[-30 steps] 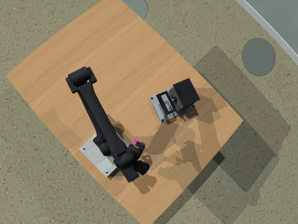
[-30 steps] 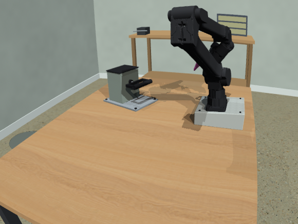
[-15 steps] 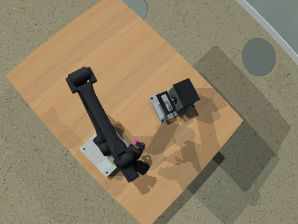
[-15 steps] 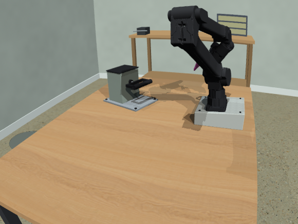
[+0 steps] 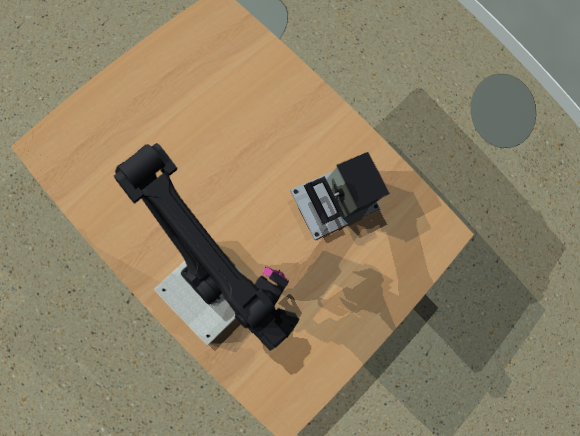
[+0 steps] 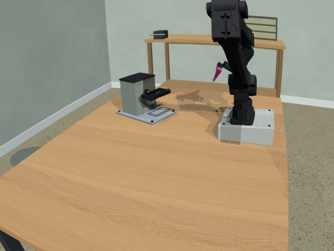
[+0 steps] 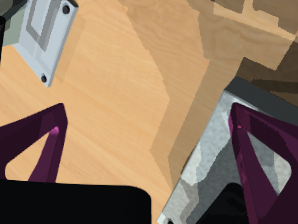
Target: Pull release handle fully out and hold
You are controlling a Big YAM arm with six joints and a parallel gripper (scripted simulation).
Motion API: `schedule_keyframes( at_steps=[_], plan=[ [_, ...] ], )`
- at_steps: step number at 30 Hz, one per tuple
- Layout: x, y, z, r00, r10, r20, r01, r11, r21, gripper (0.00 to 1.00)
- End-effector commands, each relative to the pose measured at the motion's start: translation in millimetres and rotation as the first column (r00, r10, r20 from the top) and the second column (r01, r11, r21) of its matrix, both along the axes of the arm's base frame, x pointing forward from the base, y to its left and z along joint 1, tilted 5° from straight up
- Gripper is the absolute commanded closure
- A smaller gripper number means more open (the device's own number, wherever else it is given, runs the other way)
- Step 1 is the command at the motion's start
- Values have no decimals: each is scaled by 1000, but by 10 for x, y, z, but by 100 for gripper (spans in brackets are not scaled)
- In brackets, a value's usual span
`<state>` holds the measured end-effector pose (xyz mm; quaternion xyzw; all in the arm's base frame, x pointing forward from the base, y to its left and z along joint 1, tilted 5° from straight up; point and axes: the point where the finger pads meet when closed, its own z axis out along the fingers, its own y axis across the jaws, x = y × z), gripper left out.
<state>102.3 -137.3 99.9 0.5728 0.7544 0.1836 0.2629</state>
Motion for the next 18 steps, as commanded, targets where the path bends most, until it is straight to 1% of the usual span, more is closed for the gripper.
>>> schedule_keyframes(
  at_steps=[1,10,13,18],
  plan=[
    [0,-195,220,999,-47,-8,47,999,-25,0],
    [0,-195,220,999,-47,-8,47,999,-25,0],
    [4,-243,279,999,-49,-8,49,998,-39,0],
    [4,-243,279,999,-49,-8,49,998,-39,0]
  ],
)
